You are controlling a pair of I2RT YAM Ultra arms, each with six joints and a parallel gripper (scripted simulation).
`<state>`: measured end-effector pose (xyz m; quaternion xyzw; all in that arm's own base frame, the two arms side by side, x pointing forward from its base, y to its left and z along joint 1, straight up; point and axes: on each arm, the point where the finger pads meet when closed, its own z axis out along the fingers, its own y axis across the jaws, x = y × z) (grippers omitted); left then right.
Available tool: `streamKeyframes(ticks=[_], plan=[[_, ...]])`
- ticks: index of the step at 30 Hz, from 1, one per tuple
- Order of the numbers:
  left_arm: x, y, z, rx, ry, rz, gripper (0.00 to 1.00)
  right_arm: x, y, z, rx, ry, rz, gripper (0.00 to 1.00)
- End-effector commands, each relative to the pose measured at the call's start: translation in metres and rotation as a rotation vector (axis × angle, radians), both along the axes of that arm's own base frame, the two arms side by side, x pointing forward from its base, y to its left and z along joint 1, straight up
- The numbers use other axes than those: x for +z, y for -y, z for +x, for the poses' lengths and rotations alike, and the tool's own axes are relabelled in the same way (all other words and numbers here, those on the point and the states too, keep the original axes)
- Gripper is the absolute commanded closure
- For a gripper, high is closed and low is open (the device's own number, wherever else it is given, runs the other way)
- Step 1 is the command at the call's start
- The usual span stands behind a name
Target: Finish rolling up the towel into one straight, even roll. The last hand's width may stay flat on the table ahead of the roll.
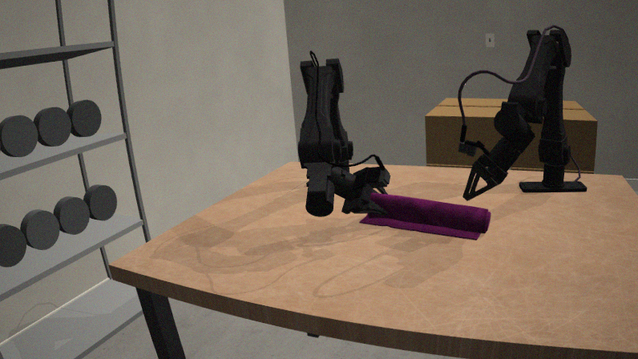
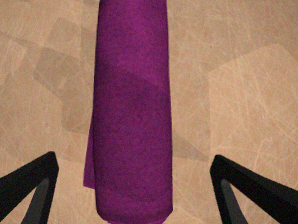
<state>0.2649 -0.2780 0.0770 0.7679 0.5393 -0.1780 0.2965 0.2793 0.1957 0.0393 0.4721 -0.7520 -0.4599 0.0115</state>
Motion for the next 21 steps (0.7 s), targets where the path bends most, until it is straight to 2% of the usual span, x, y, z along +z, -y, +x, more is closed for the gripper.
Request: streamKeyframes(ticks=[1,6,13,21], plan=[[0.024,0.007,0.017,-0.001,0.072,-0.054,0.02,0.004,-0.002,0.005,-0.004,-0.001,0.033,0.64],[0.029,0.005,0.022,-0.017,0.071,-0.054,0.02,-0.001,-0.002,0.005,-0.004,-0.001,0.033,0.64],[0.011,0.005,0.021,-0.015,0.071,-0.054,0.02,-0.001,-0.002,0.005,-0.004,-0.001,0.033,0.64],[-0.033,0.005,0.017,-0.011,0.071,-0.054,0.02,-0.001,-0.002,0.005,-0.004,-0.001,0.033,0.64]])
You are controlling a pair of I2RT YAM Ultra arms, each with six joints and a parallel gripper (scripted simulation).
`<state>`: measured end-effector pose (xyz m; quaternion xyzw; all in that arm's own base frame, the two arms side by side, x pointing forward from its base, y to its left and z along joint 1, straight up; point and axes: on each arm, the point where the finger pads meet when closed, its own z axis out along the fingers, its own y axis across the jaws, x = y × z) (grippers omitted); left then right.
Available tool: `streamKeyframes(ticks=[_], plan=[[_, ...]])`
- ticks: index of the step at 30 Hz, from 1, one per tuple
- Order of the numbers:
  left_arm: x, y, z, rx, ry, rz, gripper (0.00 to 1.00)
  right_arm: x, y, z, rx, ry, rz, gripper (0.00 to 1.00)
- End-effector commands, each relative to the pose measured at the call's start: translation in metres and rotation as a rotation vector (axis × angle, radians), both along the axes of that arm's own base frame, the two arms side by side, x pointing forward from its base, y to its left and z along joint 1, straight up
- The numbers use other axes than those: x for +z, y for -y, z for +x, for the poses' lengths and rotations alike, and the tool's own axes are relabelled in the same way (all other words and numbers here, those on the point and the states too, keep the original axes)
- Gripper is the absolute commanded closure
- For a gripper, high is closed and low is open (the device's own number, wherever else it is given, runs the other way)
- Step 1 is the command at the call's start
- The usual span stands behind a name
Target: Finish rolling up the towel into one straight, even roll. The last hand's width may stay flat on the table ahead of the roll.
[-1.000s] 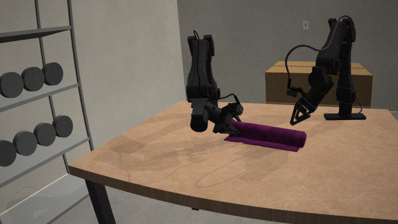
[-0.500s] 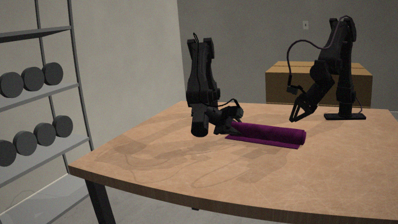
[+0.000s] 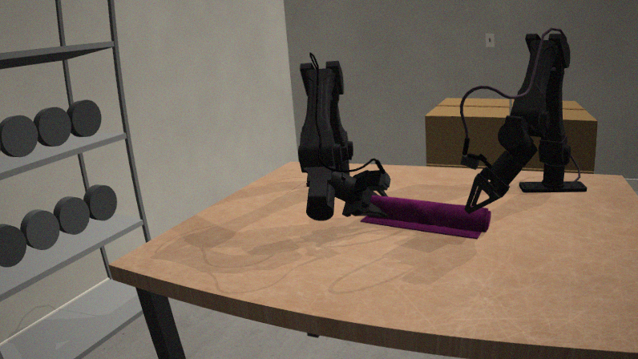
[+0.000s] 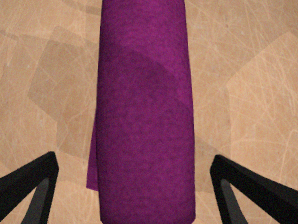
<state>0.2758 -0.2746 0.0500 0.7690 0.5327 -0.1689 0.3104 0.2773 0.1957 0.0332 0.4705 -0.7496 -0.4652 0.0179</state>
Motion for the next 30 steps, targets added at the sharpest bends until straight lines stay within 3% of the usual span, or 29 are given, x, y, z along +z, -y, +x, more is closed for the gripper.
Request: streamKeyframes(ticks=[1,11,21,30], plan=[[-0.010,0.008,0.006,-0.010,0.038,-0.040,0.02,0.005,-0.002,0.007,-0.010,0.016,0.029,0.64],[-0.005,0.020,0.015,-0.010,0.038,-0.040,0.02,0.005,-0.002,0.007,-0.010,0.016,0.029,0.64],[-0.005,0.020,0.015,-0.010,0.038,-0.040,0.45,0.005,-0.002,0.007,-0.010,0.016,0.029,0.64],[-0.005,0.020,0.015,-0.010,0.038,-0.040,0.52,0.005,-0.002,0.007,-0.010,0.016,0.029,0.64]])
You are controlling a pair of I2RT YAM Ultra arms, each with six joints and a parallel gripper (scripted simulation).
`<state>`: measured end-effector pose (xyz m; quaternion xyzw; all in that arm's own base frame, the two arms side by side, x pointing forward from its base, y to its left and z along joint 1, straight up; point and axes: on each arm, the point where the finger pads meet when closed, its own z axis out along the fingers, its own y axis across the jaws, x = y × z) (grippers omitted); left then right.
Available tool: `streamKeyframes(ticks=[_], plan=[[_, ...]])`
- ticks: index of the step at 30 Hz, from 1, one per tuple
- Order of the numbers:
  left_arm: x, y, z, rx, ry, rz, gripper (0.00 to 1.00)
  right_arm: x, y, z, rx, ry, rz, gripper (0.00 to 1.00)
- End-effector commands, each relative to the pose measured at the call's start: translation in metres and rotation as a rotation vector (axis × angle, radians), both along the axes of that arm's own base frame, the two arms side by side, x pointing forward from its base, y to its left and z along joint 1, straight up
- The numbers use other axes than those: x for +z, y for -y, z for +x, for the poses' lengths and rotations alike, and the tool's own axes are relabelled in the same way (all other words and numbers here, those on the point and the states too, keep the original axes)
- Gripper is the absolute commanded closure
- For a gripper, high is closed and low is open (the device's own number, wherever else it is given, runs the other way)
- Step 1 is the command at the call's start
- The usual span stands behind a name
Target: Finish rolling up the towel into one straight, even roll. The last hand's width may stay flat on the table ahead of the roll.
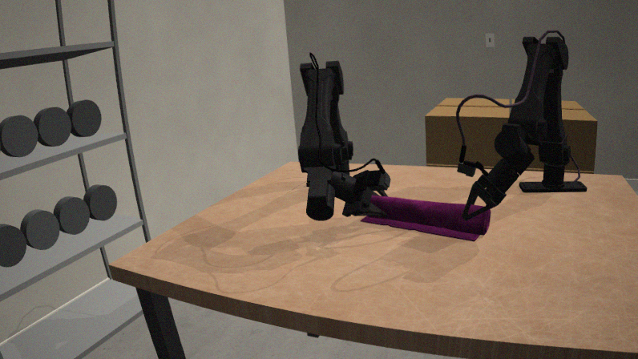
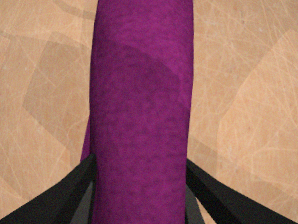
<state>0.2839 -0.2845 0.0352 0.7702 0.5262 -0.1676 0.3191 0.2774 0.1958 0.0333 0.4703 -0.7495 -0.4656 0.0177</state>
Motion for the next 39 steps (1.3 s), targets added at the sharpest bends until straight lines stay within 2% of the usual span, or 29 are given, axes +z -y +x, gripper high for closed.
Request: streamKeyframes(ticks=[1,6,19,28,30,36,39], plan=[[0.010,0.010,0.007,-0.002,0.022,-0.027,0.53,0.005,-0.002,0.007,-0.010,0.016,0.028,0.64],[0.010,0.010,0.007,-0.002,0.022,-0.027,0.59,0.005,-0.002,0.007,-0.010,0.016,0.028,0.64],[0.010,0.010,0.007,-0.002,0.022,-0.027,0.62,0.005,-0.002,0.007,-0.010,0.016,0.028,0.64],[0.010,0.010,0.007,-0.002,0.022,-0.027,0.62,0.012,-0.002,0.007,-0.010,0.016,0.028,0.35],[0.010,0.010,0.007,-0.002,0.022,-0.027,0.62,0.012,-0.002,0.007,-0.010,0.016,0.028,0.35],[0.010,0.010,0.007,-0.002,0.022,-0.027,0.62,0.017,-0.002,0.007,-0.010,0.016,0.028,0.15],[0.010,0.010,0.007,-0.002,0.022,-0.027,0.62,0.019,0.002,0.009,-0.010,0.016,0.028,0.15]])
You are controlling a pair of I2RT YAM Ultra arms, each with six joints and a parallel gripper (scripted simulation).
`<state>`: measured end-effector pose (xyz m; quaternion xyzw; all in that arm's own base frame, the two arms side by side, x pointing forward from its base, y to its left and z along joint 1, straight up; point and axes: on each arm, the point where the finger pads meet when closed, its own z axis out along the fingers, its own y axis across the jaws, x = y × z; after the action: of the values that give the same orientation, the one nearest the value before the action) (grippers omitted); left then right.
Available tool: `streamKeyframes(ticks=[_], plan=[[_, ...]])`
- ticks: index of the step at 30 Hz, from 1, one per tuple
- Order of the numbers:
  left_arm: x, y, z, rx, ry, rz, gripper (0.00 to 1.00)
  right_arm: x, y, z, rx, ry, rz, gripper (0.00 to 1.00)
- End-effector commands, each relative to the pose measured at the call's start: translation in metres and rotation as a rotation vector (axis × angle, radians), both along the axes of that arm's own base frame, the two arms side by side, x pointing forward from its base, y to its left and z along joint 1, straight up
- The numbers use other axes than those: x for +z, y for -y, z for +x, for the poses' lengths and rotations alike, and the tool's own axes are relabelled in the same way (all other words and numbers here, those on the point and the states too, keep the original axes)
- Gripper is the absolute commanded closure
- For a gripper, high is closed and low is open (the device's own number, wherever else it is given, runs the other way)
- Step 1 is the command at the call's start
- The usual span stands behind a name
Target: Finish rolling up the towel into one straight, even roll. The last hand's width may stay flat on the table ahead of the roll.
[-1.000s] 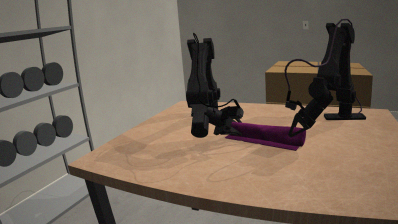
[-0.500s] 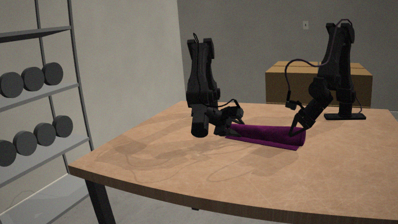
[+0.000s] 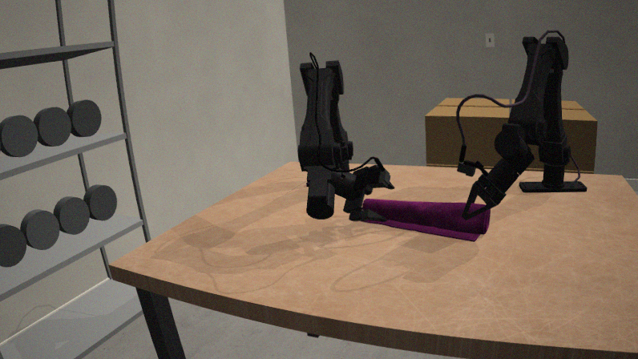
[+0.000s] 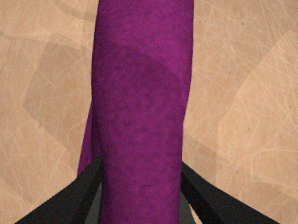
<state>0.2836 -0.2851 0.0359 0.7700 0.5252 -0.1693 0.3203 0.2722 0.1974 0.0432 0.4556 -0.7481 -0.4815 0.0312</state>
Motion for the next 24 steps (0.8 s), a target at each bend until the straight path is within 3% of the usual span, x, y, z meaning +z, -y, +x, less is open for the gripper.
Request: streamKeyframes(ticks=[1,15,24], plan=[[0.009,0.009,0.008,0.000,0.023,-0.023,0.62,0.012,0.006,0.016,-0.002,0.065,0.016,0.15],[0.009,0.009,0.008,0.000,0.023,-0.023,0.62,0.044,0.047,0.042,-0.002,0.065,0.016,0.15],[0.009,0.009,0.008,0.000,-0.014,-0.012,0.62,0.045,0.049,0.044,-0.002,0.065,0.016,0.15]])
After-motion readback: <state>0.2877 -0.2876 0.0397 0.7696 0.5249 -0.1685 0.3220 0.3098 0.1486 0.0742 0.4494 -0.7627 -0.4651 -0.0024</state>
